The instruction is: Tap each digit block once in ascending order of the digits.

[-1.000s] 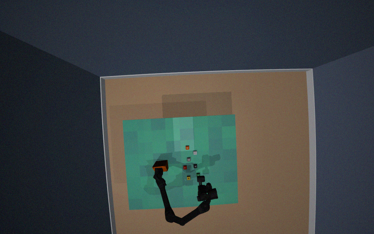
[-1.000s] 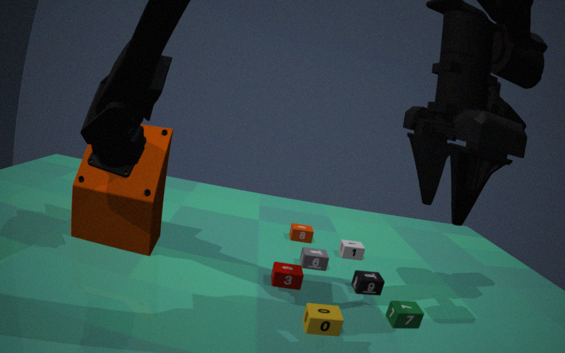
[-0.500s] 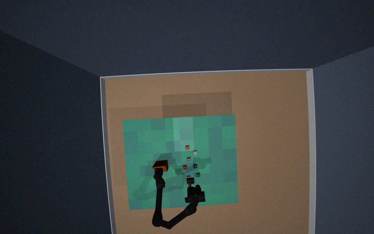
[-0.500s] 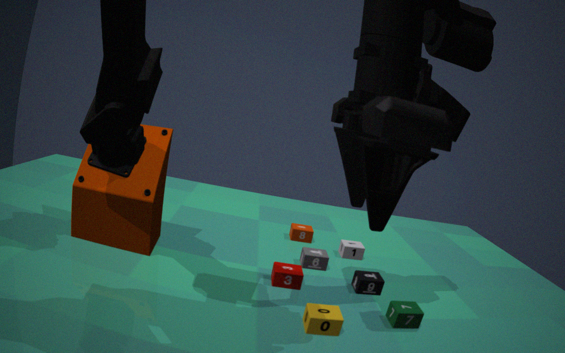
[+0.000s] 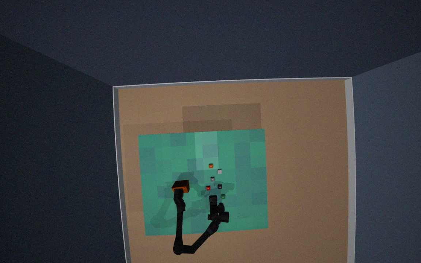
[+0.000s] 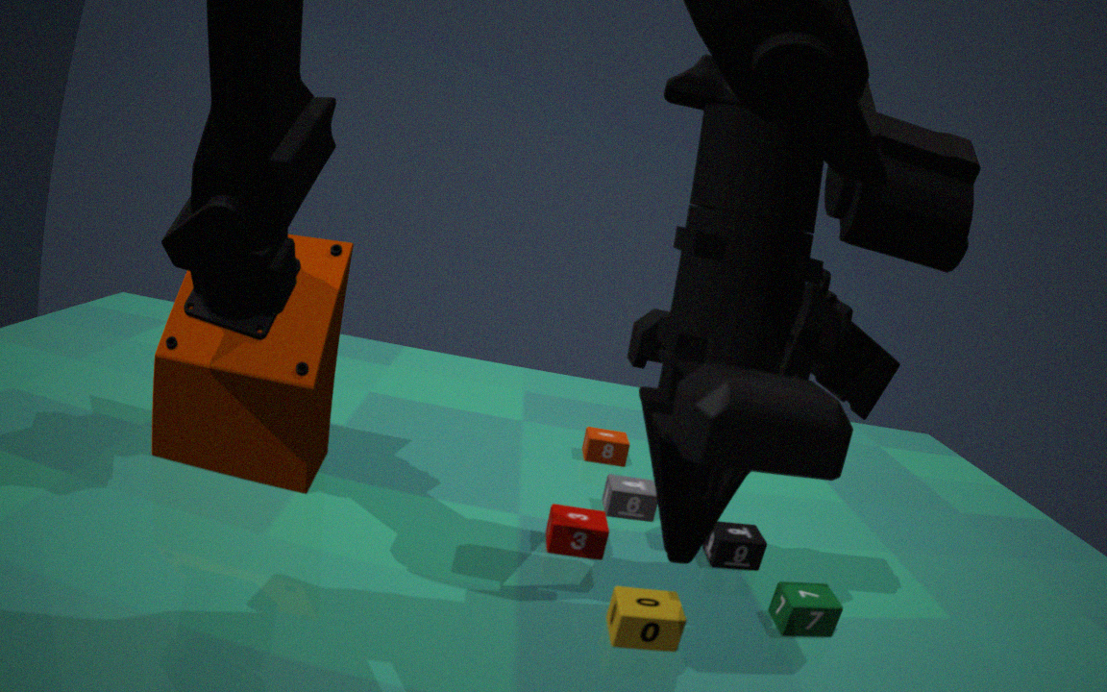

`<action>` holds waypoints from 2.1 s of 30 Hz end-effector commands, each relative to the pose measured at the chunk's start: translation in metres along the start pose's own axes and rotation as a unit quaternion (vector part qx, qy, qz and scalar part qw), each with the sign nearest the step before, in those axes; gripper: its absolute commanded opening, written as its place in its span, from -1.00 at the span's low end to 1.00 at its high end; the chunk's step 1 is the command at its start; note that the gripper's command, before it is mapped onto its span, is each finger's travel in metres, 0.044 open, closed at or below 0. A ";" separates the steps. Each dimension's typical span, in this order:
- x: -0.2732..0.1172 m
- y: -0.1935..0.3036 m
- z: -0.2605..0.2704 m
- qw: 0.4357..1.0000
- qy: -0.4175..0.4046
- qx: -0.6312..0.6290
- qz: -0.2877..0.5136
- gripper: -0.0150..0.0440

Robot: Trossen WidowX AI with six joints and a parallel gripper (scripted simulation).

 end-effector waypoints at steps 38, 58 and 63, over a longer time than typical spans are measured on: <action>-0.009 -0.001 0.001 1.000 -0.003 -0.001 0.002 -0.42; -0.087 -0.034 0.104 1.000 -0.023 -0.009 -0.010 -0.42; -0.088 -0.040 0.176 1.000 -0.021 -0.005 -0.003 -0.42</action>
Point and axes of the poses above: the point midway between the two fingers, 35 mm back from their tips, its own x axis out along the fingers, its own z axis across the jaws, y = z × x, the point moved 8 cm from there along -x, back along the fingers, and after that the axes turned 8 degrees about x, right-handed, at the moved point
